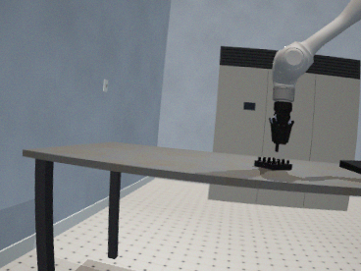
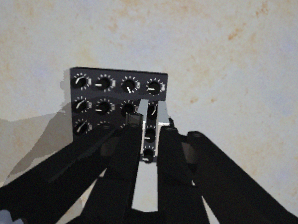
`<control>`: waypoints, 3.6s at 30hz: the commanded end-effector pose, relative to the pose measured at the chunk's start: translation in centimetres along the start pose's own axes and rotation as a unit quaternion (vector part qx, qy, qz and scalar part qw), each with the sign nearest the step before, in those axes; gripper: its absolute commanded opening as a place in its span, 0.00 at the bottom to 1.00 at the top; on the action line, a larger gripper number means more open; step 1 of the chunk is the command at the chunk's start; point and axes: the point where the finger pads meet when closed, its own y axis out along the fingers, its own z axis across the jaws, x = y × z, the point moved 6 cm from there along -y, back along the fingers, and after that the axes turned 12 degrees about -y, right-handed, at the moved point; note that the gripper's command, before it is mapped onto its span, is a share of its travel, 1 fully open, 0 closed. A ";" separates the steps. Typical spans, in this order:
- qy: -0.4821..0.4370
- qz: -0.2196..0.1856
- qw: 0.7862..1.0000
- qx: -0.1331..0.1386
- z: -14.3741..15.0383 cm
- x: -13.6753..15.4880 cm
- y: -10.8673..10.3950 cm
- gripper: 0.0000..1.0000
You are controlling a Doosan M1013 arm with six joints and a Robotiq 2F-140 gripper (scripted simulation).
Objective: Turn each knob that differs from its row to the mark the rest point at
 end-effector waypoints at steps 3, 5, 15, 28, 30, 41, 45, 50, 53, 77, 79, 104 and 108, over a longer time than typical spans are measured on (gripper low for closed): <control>-0.020 0.000 1.000 0.000 0.0 0.0 0.0 0.05; -0.031 0.000 1.000 0.000 0.0 0.0 0.0 0.05; -0.086 0.000 0.996 0.000 0.0 0.0 0.0 0.05; -0.219 0.000 0.976 0.000 0.0 0.0 0.0 0.05; -0.219 0.000 0.976 0.000 0.0 0.0 0.0 0.05; -0.355 0.000 0.935 0.000 0.0 0.0 0.0 0.05; -0.405 0.000 0.914 0.000 0.0 0.0 0.0 0.05; -0.442 0.000 0.897 0.000 0.0 0.0 0.0 0.05; -0.477 0.000 0.879 0.000 0.0 0.0 0.0 0.05; -0.668 0.000 0.744 0.000 0.0 0.0 0.0 0.05; -0.678 0.000 0.735 0.000 0.0 0.0 0.0 0.05; -0.725 0.000 0.689 0.000 0.0 0.0 0.0 0.05; -0.725 0.000 0.688 0.000 0.0 0.0 0.0 0.05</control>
